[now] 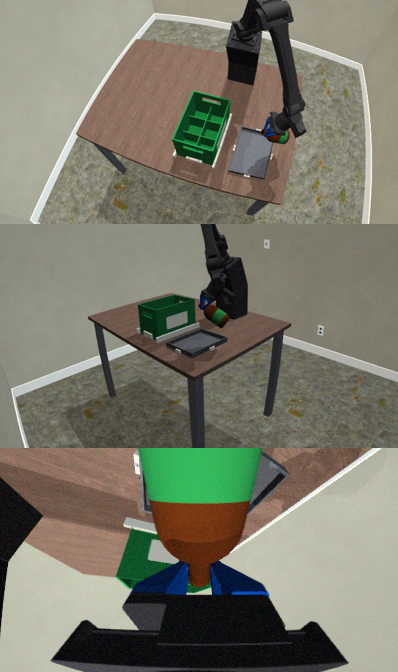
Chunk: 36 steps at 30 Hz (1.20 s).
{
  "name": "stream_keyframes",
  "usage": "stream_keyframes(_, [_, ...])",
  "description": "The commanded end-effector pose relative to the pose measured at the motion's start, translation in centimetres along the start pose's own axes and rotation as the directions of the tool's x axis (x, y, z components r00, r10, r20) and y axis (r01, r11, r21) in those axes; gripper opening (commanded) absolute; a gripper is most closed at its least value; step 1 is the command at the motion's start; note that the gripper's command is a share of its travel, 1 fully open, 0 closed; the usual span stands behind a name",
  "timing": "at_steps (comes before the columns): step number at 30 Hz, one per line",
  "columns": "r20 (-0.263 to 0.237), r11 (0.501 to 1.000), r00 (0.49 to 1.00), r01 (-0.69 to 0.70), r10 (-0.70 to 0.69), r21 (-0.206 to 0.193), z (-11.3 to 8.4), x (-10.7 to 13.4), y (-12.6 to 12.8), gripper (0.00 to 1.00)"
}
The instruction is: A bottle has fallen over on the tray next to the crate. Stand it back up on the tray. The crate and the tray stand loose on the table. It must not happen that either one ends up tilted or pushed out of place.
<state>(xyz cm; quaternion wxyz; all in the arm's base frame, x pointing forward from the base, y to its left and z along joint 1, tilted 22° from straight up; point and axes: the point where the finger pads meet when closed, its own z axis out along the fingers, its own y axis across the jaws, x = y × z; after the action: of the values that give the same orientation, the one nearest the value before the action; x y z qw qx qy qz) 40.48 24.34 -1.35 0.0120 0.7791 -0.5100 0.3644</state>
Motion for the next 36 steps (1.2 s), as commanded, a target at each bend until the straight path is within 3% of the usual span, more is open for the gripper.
stream_keyframes(1, [-0.002, 1.000, 1.000, -0.007, 0.007, 0.005, -0.34, -0.33, -0.86, 0.00])
stream_keyframes(16, [-0.018, 1.000, 1.000, 0.001, -0.001, 0.006, -0.41, -0.81, -0.75, 0.00])
stream_keyframes(36, [-0.133, 1.000, 0.991, 0.002, -0.001, 0.004, -0.45, -0.81, -0.63, 0.00])
